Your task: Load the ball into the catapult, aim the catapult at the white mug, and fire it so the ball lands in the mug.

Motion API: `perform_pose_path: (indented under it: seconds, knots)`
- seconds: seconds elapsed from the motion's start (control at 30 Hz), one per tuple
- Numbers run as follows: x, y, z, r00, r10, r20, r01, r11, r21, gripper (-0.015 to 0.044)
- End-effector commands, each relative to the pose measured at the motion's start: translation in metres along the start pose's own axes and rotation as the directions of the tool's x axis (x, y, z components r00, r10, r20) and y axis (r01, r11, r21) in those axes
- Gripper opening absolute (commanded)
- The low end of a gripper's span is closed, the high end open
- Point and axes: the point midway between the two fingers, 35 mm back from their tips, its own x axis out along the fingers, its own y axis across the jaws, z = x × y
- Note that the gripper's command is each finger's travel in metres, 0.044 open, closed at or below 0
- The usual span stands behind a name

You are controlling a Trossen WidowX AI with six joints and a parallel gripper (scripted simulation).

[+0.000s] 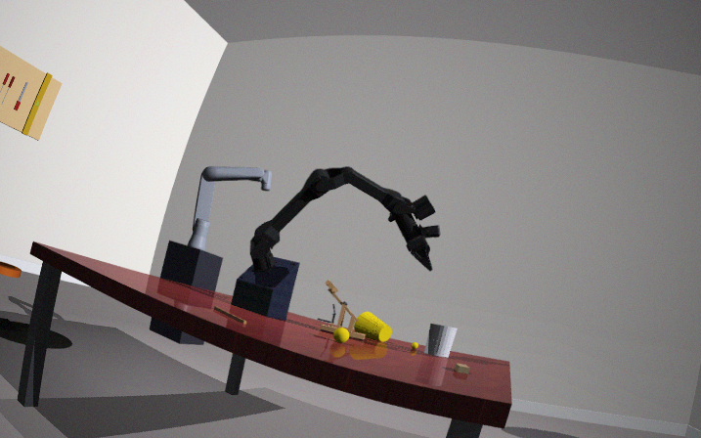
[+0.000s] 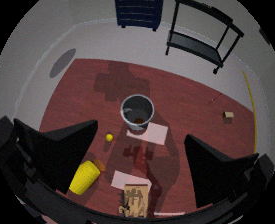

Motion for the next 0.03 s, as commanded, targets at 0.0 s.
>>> perform_pose_path:
  seconds: [0.0]
  knots:
    - [-0.0002,0.0001,0.0000,1.000,0.000,0.000,0.000,1.000,0.000,0.0440]
